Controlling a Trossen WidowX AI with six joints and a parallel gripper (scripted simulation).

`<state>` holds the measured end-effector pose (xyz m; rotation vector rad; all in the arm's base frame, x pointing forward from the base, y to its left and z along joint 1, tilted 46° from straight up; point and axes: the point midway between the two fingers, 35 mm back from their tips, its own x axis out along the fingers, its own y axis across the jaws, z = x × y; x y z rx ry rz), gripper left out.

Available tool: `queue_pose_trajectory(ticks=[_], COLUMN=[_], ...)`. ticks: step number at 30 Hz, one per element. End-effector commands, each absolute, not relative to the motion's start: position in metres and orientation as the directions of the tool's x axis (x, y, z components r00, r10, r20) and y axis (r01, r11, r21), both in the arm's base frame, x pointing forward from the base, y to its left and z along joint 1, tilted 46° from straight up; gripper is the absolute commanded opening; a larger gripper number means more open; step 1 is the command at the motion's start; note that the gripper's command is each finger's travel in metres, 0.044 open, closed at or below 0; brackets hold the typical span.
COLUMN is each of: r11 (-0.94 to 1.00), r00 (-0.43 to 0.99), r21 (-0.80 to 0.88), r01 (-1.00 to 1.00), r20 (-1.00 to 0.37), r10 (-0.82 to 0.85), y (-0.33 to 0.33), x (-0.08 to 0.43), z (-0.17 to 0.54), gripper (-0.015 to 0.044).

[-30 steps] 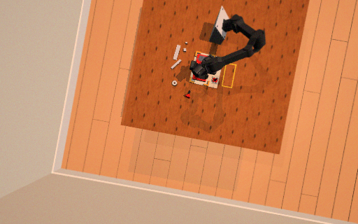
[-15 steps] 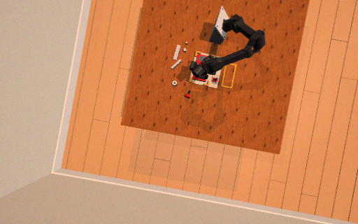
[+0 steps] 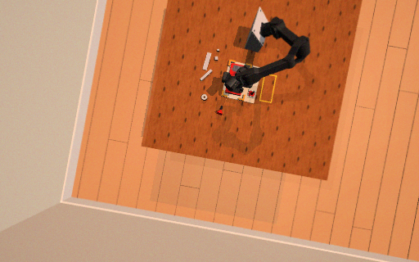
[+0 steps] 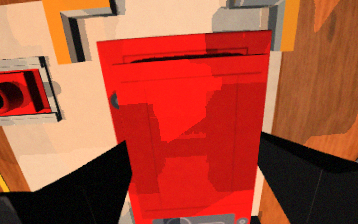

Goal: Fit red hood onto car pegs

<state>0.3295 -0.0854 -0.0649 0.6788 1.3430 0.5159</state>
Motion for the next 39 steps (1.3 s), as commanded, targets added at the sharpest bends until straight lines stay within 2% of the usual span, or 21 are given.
queue_pose_trajectory(ticks=[1,14,31,39], r11=[0.704,0.707,0.707,0.707], r00=[0.168,0.166,0.165,0.168], r21=[0.708,0.706,0.706,0.706], r01=[0.046,0.043,0.043,0.044], r20=[-0.701,-0.703,-0.703,-0.703], r10=[0.693,0.692,0.692,0.691], y=[-0.084,-0.083,-0.083,-0.112], x=[0.330,0.330,0.330,0.325], z=[-0.066,-0.067,-0.068,-0.040], gripper=[0.0000,0.0000,0.0440,0.0440])
